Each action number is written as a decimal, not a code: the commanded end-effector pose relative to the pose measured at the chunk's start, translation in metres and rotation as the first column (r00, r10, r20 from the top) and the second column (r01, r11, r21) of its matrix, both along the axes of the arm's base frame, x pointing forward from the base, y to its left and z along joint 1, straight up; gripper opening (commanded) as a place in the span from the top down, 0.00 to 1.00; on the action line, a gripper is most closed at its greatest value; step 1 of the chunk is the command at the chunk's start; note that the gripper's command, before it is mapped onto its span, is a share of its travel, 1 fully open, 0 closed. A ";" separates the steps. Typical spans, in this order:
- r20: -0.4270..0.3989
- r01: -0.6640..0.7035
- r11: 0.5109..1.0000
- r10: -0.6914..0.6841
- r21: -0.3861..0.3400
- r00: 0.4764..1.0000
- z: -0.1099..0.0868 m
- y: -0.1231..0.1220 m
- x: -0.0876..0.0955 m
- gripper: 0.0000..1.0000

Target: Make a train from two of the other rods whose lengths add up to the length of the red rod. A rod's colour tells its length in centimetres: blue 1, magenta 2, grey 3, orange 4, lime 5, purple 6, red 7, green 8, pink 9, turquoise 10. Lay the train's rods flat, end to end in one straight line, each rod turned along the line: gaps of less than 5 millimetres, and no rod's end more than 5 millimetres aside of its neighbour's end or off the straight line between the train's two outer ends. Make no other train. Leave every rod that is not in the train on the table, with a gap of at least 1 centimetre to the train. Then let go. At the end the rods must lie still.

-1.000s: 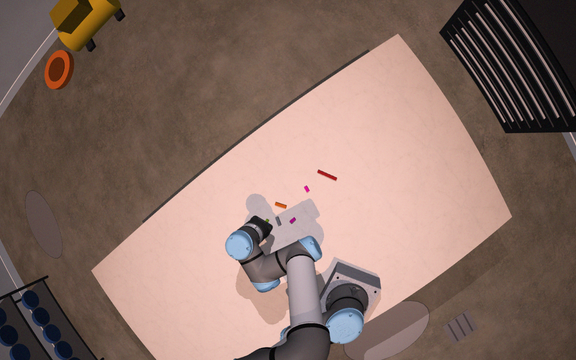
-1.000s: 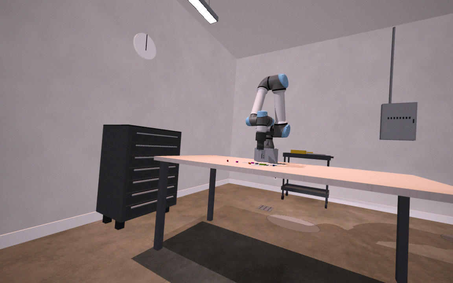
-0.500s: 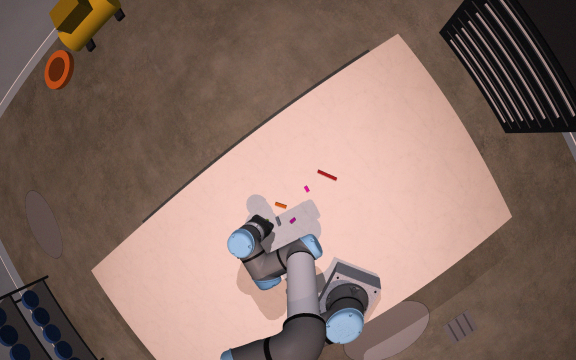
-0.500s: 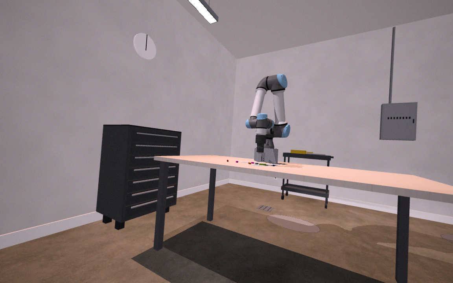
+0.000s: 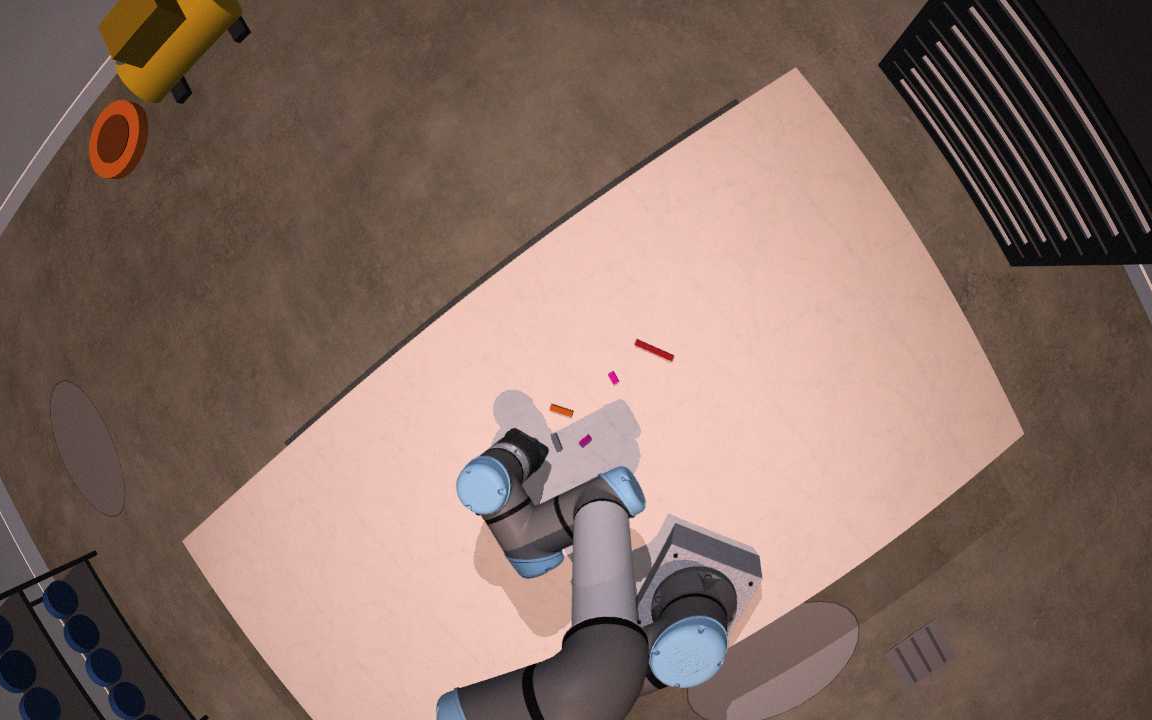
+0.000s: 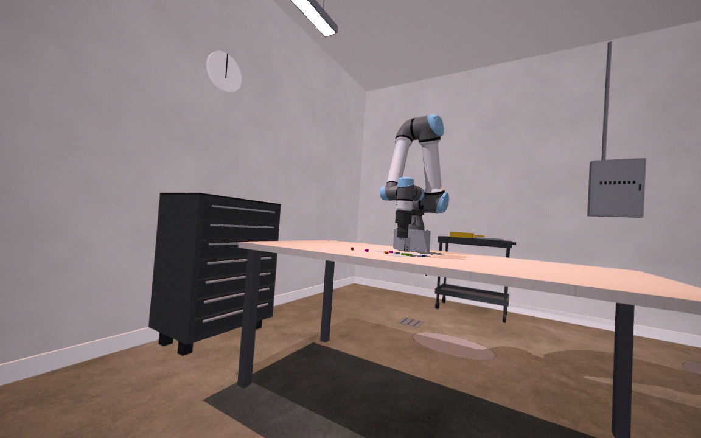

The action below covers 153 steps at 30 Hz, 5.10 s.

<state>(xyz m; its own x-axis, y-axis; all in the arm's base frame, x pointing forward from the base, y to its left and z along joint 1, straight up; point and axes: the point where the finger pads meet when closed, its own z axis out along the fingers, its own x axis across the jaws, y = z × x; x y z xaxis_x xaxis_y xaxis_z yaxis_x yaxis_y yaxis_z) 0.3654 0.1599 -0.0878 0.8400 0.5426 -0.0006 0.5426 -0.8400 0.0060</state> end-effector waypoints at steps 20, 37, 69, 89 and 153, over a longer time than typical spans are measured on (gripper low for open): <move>0.002 0.000 1.000 0.000 0.000 1.000 0.000 0.000 0.000 0.46; 0.002 0.000 1.000 0.000 0.000 1.000 0.000 0.000 0.000 0.46; 0.002 0.000 1.000 0.000 0.000 1.000 -0.017 0.000 0.001 0.46; 0.002 0.000 1.000 0.000 0.000 1.000 -0.017 0.000 0.001 0.46; 0.002 0.000 1.000 0.000 0.000 1.000 0.000 0.000 0.000 0.76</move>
